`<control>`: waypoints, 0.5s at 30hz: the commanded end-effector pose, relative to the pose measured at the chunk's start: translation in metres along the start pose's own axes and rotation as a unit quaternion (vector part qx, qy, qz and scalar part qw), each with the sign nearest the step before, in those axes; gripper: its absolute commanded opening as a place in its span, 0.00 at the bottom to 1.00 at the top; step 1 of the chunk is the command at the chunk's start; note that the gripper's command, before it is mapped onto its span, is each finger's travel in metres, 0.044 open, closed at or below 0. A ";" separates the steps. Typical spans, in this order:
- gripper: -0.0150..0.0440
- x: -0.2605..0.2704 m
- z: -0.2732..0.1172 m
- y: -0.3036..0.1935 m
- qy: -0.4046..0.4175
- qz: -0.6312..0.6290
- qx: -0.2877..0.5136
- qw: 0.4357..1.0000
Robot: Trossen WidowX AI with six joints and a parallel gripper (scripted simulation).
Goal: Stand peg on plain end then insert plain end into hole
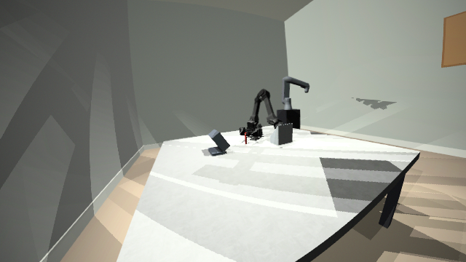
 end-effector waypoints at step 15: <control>1.00 -0.029 -0.010 0.151 0.001 -0.001 0.001 1.000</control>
Point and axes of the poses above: the point midway between the two fingers, 35 mm back from their tips, its own z axis out along the fingers, its own x axis across the jaws, y = z × x, the point moved 2 cm from there along -z, back along the fingers, and after that the axes turned 9 degrees about -z, right-handed, at the moved point
